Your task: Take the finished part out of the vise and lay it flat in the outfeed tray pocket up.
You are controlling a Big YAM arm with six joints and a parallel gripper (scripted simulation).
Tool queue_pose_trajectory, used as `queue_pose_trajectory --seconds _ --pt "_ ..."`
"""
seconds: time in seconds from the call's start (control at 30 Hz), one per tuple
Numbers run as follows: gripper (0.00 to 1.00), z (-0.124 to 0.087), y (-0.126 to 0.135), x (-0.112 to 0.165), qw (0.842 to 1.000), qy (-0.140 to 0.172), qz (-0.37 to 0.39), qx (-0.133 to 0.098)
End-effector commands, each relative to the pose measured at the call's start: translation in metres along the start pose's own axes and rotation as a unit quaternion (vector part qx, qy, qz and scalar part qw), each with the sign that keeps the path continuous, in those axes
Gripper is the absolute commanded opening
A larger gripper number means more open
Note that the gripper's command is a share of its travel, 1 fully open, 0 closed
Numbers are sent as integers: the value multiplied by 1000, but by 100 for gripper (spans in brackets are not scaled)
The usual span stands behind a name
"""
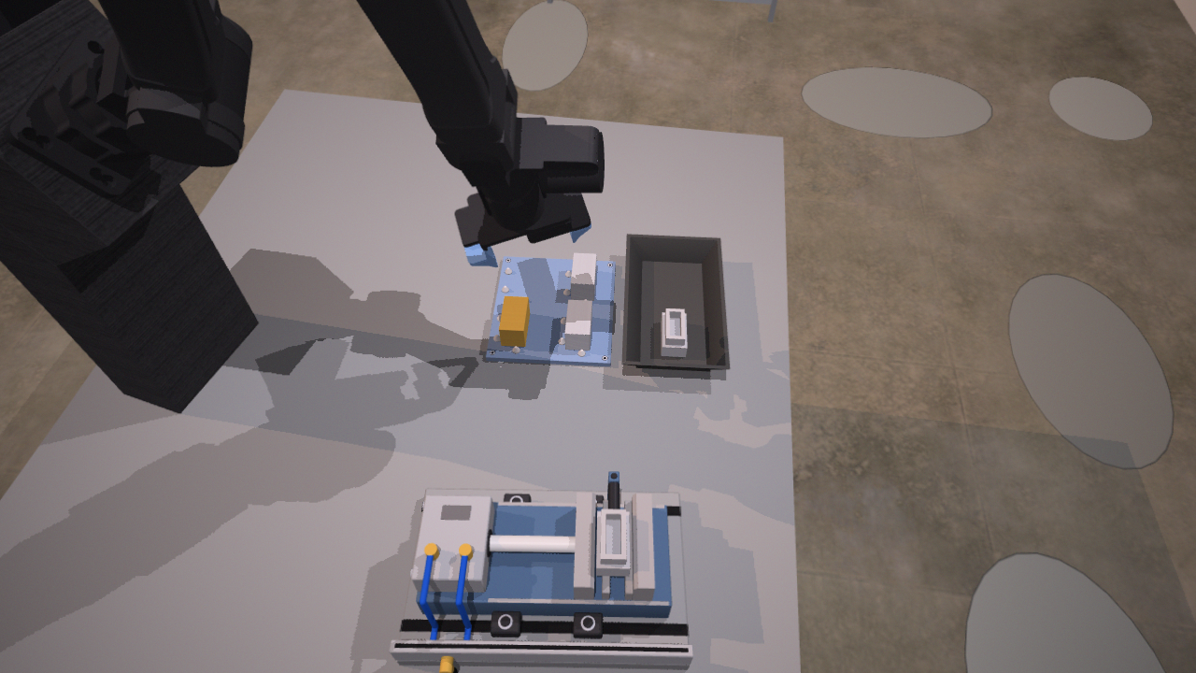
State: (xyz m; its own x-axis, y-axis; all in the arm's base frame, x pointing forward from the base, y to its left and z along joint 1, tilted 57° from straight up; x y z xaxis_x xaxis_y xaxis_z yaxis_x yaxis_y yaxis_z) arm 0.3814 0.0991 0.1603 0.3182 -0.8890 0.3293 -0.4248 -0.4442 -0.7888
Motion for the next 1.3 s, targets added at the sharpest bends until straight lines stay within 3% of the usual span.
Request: queue_pose_trajectory --seconds 0.0,0.57,0.7,0.8,0.87,0.9,1.0,1.1,1.13,1.17,1.23,1.27 --pt "100 -1 -2 0 1000 0 0 2" --pt "100 -1 -5 1 1000 0 1 6" --pt "100 4 -7 19 1000 7 4 -9" --pt "100 7 -17 58 999 24 22 -19" --pt "100 3 -27 98 998 41 39 -24" --pt "100 -4 -34 101 998 46 39 -12" --pt "100 -7 -34 169 994 70 70 -40" --pt "100 -7 -34 169 994 70 70 -40" --pt "100 -23 -44 196 993 86 78 -32" --pt "100 -22 -37 218 991 91 91 -47" --pt "100 -42 -37 262 986 110 109 -53" --pt "100 -42 -38 262 986 110 109 -53"
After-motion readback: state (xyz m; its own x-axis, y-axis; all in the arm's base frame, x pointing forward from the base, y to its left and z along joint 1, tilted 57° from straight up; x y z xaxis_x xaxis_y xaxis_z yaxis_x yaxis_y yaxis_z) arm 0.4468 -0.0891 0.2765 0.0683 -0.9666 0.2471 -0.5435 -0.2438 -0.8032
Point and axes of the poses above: the point where the finger pads meet when closed, its own z axis out along the fingers, its own y axis across the jaws, x = y × z, the point moved 1 cm from there along -z, back along the fingers, and after that the axes turned 3 degrees about z, right-handed, at the moved point
